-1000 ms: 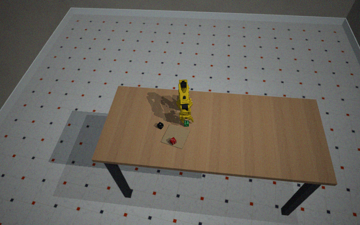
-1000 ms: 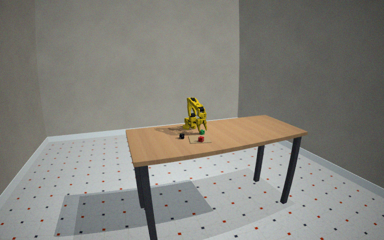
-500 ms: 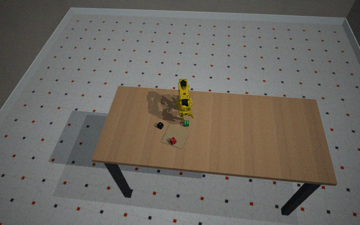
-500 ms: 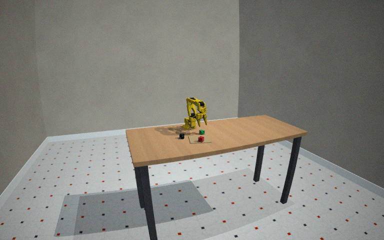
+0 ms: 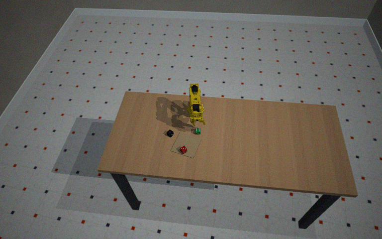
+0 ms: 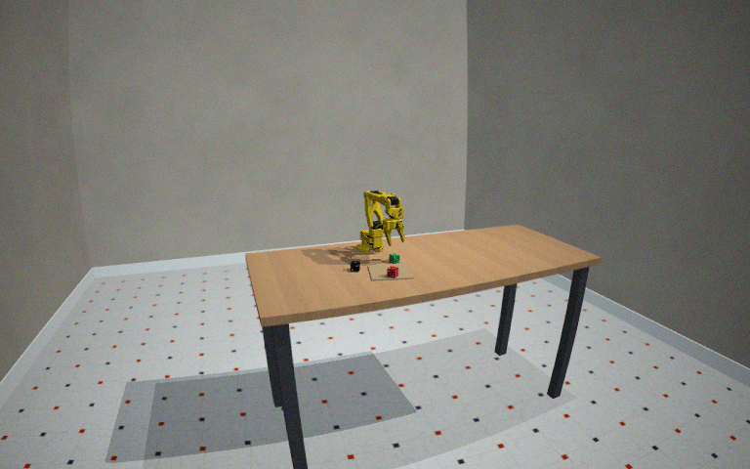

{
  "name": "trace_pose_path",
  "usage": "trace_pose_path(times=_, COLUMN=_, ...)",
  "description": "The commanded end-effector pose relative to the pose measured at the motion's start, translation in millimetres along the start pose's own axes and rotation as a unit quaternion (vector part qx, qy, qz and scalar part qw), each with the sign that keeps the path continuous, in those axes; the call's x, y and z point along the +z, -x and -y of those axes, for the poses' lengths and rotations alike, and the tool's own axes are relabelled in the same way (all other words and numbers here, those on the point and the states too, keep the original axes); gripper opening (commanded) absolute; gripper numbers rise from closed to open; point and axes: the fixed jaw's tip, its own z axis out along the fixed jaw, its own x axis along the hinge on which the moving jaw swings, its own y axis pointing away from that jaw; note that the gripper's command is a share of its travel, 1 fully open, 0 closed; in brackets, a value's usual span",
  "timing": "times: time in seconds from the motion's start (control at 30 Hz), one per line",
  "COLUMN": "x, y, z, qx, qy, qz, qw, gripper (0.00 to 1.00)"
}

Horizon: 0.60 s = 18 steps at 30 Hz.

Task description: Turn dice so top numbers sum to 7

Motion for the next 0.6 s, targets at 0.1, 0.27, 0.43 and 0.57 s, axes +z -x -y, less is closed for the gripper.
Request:
trace_pose_path(times=0.1, x=-8.1, y=-4.5, z=-1.8, qx=0.0, qy=0.001, qz=-0.025, qw=1.0, gripper=0.36)
trace_pose_path(times=0.27, x=-8.1, y=-4.5, z=-1.8, qx=0.0, qy=0.001, qz=-0.025, qw=1.0, gripper=0.36)
trace_pose_path(times=0.43, x=-8.1, y=-4.5, z=-1.8, qx=0.0, qy=0.001, qz=-0.025, qw=1.0, gripper=0.36)
trace_pose_path(times=0.57, x=-8.1, y=-4.4, z=-1.7, qx=0.003, qy=0.001, qz=-0.025, qw=1.0, gripper=0.36)
